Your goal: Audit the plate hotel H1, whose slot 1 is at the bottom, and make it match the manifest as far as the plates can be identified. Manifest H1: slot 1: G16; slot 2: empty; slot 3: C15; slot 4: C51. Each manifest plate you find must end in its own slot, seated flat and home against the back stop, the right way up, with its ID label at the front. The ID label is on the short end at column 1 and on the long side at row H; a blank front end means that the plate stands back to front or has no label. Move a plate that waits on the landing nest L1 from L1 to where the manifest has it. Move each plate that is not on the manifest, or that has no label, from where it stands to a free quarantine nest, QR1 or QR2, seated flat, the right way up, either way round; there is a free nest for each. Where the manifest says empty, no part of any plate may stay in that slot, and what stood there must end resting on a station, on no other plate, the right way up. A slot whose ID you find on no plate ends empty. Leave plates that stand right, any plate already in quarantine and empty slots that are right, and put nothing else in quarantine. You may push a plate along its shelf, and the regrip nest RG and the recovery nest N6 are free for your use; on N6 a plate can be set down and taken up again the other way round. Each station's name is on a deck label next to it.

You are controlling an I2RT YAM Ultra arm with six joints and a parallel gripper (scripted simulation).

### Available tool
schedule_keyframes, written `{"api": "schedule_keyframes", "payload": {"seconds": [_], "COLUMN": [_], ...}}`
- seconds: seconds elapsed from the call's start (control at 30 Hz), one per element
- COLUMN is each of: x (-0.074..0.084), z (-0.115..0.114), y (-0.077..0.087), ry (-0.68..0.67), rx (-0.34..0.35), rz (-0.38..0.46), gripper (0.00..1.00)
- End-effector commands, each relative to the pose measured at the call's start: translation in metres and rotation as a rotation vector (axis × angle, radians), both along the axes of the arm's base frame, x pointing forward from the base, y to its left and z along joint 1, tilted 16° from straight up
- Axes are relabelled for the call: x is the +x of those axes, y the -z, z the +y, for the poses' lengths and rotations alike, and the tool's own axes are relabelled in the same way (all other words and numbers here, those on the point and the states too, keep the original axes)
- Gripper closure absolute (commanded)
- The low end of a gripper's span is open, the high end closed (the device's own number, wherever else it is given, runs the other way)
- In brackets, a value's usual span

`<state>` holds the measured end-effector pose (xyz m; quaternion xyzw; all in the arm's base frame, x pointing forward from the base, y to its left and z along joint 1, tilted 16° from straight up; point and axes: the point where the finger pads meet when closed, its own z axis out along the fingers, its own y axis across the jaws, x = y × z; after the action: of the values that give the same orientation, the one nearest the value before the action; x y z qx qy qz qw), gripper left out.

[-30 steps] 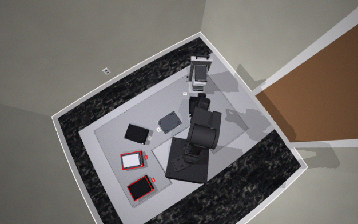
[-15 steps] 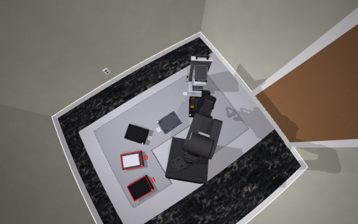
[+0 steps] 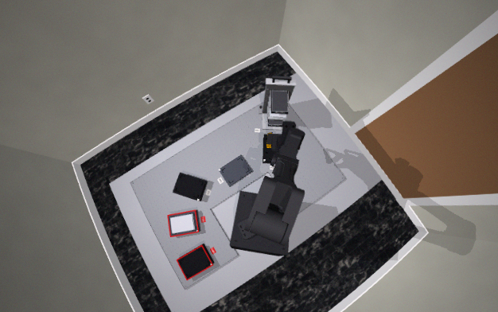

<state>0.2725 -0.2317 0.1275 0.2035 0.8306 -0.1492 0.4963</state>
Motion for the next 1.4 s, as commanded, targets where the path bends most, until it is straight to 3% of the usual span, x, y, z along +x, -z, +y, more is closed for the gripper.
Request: {"api": "schedule_keyframes", "payload": {"seconds": [0.0,1.0,1.37], "x": [-0.001,-0.001,0.015], "z": [0.002,0.002,-0.007], "y": [-0.006,-0.006,-0.002], "ry": [-0.007,-0.007,-0.007], "rx": [0.01,0.01,0.01], "rz": [0.005,0.005,0.004], "gripper": [0.0,0.0,0.0]}}
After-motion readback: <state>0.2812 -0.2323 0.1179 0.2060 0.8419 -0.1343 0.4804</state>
